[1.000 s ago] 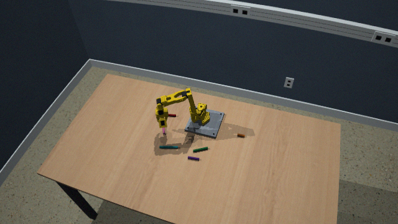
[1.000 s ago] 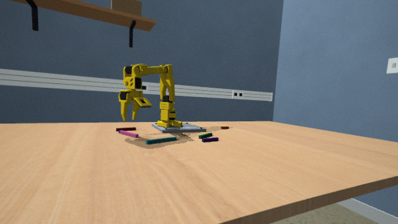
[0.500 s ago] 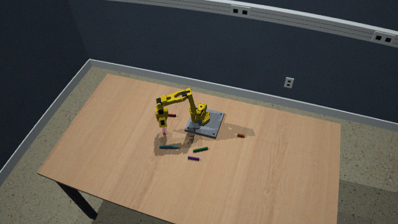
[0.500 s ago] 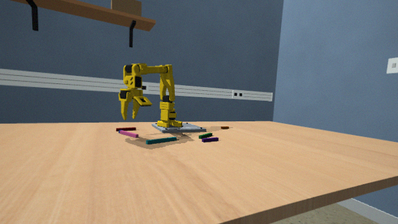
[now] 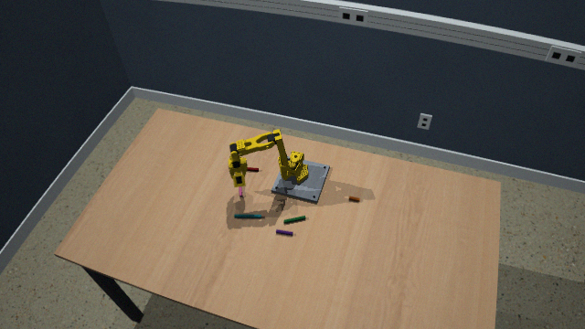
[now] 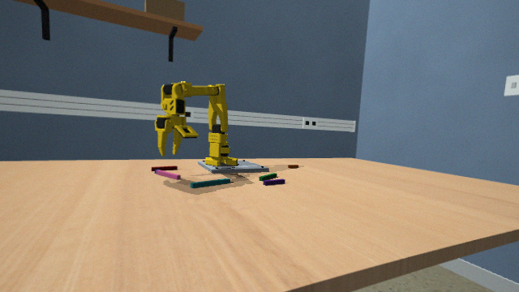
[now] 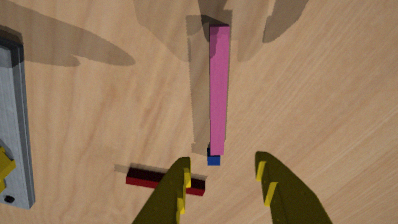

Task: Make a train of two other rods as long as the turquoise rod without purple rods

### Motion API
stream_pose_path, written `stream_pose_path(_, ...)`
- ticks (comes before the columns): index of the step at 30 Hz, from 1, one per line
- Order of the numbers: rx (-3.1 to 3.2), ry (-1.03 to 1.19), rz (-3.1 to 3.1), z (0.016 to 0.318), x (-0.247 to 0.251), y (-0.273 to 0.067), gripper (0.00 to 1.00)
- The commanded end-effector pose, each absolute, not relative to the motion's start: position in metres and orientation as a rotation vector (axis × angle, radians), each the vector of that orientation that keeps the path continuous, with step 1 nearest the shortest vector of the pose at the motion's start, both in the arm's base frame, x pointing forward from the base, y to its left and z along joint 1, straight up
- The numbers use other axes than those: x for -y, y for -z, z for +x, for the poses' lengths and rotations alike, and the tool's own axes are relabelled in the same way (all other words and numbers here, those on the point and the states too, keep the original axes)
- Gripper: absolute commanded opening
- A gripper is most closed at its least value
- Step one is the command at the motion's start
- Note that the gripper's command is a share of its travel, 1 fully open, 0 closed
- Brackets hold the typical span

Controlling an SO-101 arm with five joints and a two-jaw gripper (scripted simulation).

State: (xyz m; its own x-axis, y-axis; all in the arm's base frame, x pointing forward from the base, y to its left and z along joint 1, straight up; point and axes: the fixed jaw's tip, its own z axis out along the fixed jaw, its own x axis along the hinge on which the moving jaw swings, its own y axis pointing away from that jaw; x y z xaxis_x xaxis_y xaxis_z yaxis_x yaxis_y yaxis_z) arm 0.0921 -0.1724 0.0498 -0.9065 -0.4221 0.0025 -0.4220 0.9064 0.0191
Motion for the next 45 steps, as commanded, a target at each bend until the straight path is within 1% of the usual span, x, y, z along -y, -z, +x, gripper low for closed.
stream_pose_path(1,3.07,-0.01,0.677,0.095,0.173,-0.055,0.17)
stream_pose_path(7,3.081,-0.031,0.648,0.102,0.167,-0.06,0.17)
stream_pose_path(17,3.146,-0.115,0.519,0.13,0.134,-0.079,0.17)
stream_pose_path(19,3.146,-0.115,0.519,0.13,0.134,-0.079,0.17)
stream_pose_path(28,3.259,-0.173,0.344,0.151,0.084,-0.1,0.17)
stream_pose_path(34,3.343,-0.161,0.223,0.154,0.05,-0.111,0.17)
stream_pose_path(36,3.343,-0.161,0.223,0.154,0.05,-0.111,0.17)
stream_pose_path(45,3.434,-0.088,0.078,0.149,0.015,-0.121,0.17)
